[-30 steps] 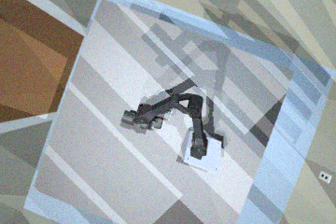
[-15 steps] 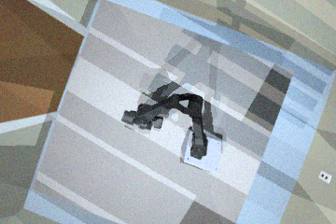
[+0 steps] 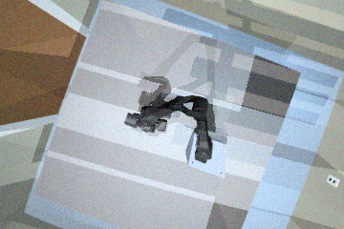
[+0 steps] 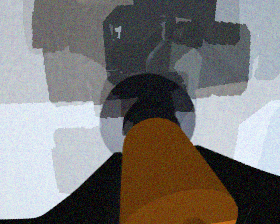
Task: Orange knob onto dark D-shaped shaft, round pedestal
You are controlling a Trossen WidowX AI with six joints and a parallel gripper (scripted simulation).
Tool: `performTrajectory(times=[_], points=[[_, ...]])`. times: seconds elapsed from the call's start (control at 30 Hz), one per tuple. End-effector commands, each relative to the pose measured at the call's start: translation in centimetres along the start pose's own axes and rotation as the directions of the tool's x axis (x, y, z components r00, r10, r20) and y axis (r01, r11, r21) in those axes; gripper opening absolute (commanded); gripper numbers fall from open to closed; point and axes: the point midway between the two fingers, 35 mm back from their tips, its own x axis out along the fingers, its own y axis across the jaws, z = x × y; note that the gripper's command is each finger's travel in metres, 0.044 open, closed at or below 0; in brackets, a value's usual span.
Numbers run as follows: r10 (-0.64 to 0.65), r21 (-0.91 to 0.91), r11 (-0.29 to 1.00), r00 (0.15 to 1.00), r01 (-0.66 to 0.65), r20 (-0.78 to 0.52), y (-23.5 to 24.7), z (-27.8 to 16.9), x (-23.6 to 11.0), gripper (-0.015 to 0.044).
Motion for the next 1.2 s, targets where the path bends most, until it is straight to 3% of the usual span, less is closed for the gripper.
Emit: performTrajectory(times=[0.0, 1.17], points=[[0.0, -0.002, 1.0, 1.0, 0.0, 0.001, -0.01, 0.01, 0.05, 0.0], [0.0, 0.063, 0.998, 1.0, 0.0, 0.001, -0.04, -0.02, 0.03, 0.0]])
